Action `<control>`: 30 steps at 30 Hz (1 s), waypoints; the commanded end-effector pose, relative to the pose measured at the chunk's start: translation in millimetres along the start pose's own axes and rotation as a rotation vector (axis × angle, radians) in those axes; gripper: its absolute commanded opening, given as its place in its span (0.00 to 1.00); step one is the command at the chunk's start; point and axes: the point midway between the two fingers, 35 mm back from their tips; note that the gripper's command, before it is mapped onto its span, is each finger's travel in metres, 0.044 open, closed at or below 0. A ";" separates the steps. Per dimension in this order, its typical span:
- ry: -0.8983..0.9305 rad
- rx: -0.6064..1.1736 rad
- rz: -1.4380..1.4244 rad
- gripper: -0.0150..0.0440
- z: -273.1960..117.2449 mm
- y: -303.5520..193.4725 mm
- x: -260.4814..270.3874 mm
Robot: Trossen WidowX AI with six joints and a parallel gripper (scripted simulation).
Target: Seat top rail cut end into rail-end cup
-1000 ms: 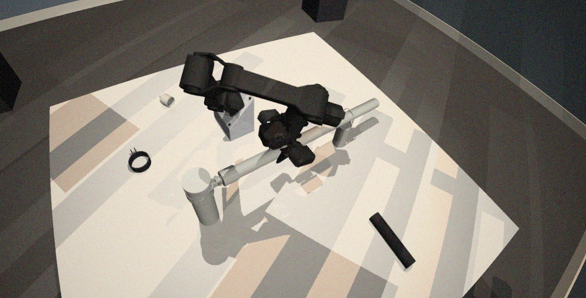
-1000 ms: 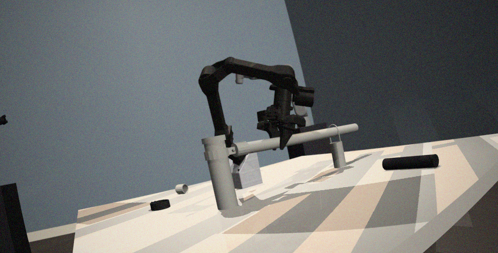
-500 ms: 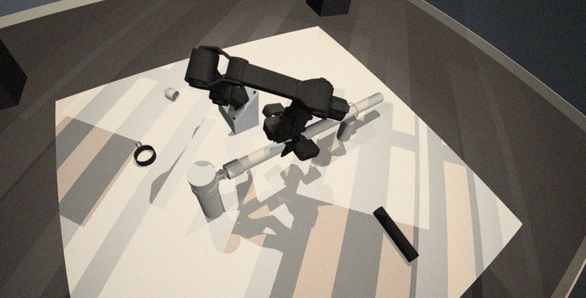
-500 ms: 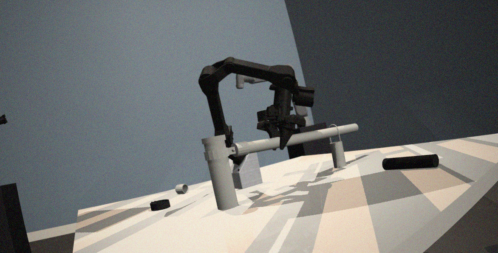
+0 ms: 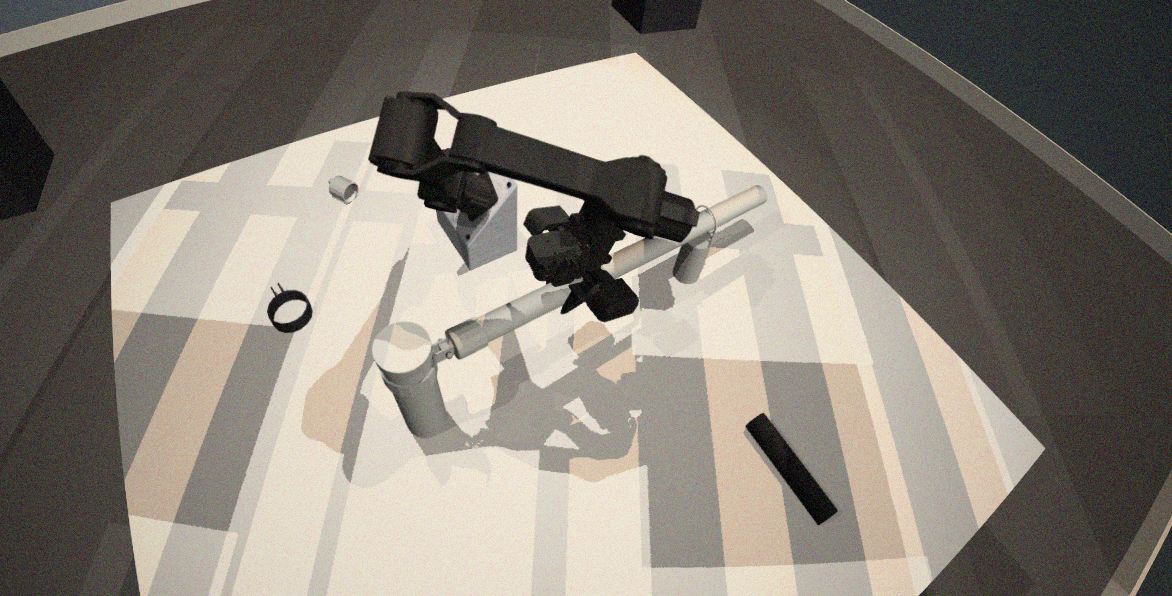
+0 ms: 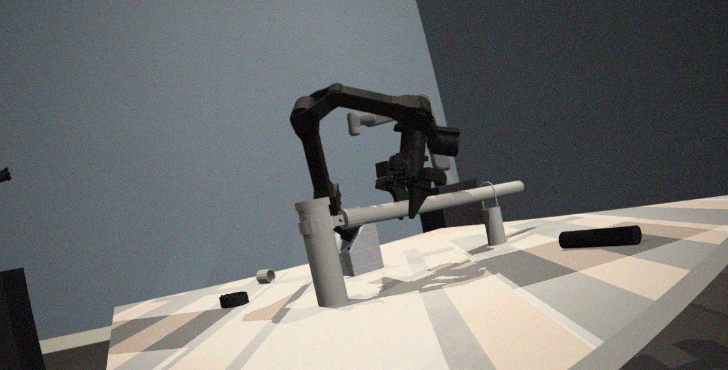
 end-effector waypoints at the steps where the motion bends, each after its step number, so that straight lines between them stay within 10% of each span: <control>1: 0.003 -0.006 0.000 0.25 -1.0 2.2 0.4; 30: -0.001 -0.002 0.000 0.25 0.2 2.5 0.0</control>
Point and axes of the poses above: the point midway between the two fingers, 35 mm back from their tips, its own z axis out along the fingers, its own x axis across the jaws, y = z × x, and after that the axes turned 6 degrees about -z, right-handed
